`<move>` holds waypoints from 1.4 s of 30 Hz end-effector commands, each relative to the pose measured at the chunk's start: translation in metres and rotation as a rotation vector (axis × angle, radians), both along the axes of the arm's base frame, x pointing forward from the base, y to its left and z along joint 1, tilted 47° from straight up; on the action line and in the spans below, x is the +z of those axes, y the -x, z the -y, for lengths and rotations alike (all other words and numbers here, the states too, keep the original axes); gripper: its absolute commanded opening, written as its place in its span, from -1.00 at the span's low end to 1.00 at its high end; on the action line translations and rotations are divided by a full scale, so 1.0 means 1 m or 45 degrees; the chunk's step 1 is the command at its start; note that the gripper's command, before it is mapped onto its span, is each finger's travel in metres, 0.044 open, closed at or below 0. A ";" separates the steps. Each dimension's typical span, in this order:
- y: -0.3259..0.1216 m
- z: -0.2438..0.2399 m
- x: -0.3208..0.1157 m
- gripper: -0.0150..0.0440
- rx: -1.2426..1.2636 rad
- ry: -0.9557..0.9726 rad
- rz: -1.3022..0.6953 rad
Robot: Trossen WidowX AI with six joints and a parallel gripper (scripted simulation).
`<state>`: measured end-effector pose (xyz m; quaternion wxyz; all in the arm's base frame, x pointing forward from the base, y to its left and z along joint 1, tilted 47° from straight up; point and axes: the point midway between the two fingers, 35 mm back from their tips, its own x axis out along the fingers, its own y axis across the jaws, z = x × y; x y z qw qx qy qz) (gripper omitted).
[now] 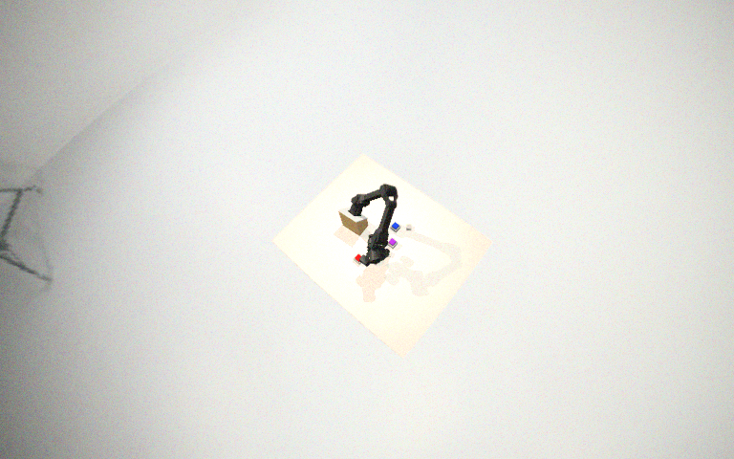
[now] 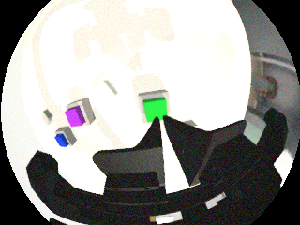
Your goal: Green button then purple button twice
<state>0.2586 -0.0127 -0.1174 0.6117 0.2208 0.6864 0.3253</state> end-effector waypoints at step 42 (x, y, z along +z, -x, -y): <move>0.007 -0.026 -0.024 -0.42 -0.006 -0.008 -0.008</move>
